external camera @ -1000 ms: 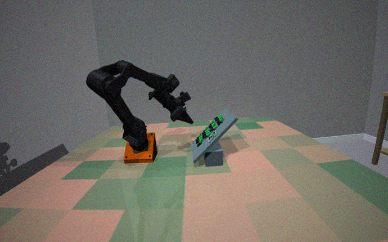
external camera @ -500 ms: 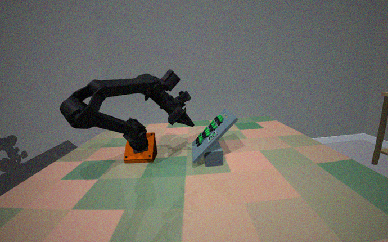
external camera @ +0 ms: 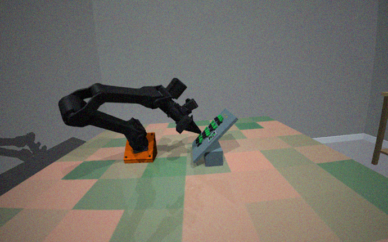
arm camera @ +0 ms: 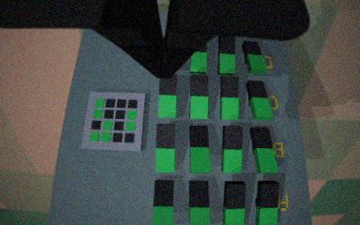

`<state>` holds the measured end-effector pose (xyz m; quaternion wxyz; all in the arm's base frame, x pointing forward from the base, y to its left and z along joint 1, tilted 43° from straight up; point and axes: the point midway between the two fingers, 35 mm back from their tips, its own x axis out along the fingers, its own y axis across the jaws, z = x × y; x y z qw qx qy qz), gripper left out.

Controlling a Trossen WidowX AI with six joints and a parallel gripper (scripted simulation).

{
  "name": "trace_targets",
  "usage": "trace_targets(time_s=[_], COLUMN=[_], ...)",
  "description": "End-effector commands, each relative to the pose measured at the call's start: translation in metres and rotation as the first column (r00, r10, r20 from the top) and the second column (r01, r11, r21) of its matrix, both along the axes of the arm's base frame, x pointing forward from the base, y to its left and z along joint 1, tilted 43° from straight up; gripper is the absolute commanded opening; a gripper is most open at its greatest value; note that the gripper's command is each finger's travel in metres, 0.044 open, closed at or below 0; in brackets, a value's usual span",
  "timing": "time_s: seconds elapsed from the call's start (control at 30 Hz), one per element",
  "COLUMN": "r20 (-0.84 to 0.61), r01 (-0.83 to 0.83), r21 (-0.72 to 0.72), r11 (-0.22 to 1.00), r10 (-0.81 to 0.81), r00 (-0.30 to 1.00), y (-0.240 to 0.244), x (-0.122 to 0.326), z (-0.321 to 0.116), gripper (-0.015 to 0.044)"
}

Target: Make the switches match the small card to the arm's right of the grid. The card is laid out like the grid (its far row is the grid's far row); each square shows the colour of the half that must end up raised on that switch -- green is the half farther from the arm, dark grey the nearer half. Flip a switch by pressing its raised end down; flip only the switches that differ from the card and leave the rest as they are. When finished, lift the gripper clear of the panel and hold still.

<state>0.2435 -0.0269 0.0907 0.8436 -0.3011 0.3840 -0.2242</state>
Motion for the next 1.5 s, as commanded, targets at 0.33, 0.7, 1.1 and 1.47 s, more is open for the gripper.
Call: trace_targets(time_s=[0.33,0.7,1.1,1.47], r20=[-0.008,-0.007,-0.007,-0.007], r01=[-0.006,-0.006,-0.006,-0.006], r21=[-0.001,-0.001,-0.001,-0.001], r11=[1.000,1.000,1.000,1.000], r10=[0.006,0.006,0.006,0.006], r00=[1.000,1.000,1.000,1.000], y=[-0.0102,-0.0108,-0.0110,-0.0119], x=[0.0089,0.0095,0.0096,0.0105], z=[-0.0113,-0.0118,-0.0119,-0.0127], gripper=[0.0000,0.0000,0.0000,0.0000])
